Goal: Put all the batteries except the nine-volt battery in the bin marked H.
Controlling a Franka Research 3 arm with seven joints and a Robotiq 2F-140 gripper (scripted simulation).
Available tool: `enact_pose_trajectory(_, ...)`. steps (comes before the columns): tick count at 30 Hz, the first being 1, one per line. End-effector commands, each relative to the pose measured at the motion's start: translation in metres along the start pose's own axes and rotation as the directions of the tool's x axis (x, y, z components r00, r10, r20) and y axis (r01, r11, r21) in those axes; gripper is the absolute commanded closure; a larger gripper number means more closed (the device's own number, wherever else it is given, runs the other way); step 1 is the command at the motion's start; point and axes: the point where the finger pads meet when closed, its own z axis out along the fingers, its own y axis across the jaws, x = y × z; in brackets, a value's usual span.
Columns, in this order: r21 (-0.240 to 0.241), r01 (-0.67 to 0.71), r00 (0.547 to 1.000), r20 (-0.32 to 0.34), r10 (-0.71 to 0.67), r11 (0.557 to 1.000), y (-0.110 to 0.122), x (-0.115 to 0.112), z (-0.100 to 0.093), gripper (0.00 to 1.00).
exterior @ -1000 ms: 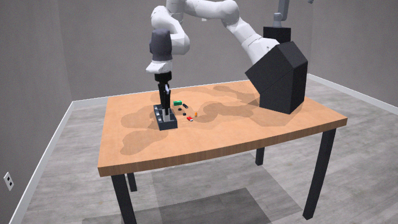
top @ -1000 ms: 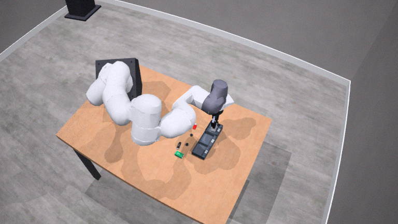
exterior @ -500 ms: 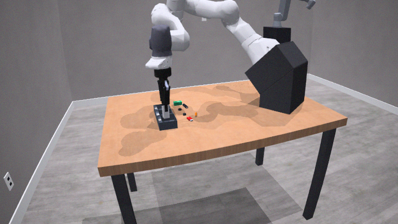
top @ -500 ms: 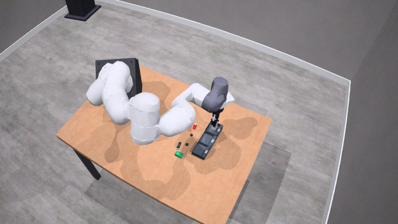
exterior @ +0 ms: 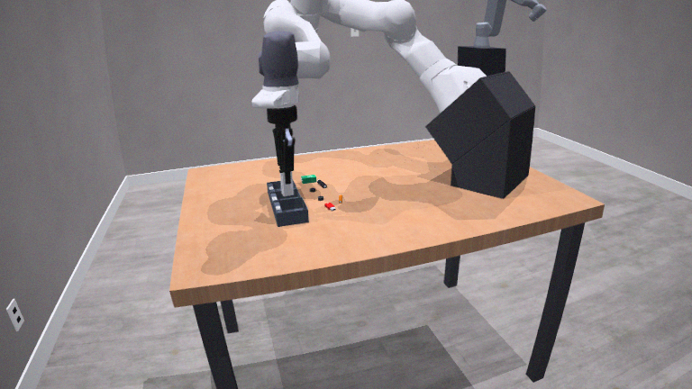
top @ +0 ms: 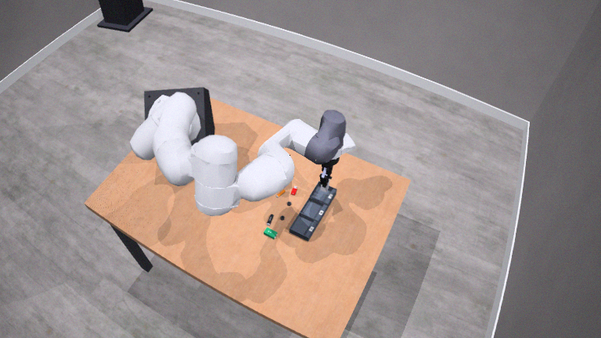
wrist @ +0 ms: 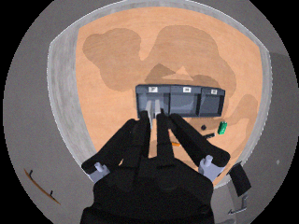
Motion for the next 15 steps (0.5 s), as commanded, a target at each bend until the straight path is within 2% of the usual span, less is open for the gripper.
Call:
enact_pose_trajectory(1, -0.003, 0.005, 1.000, 0.009, -0.005, 1.000, 0.001, -0.003, 0.000, 0.95)
enact_pose_trajectory(6, -0.003, 0.005, 1.000, 0.009, -0.005, 1.000, 0.001, -0.003, 0.000, 0.95)
enact_pose_trajectory(15, -0.003, 0.005, 1.000, 0.009, -0.005, 1.000, 0.001, -0.002, -0.075, 0.95)
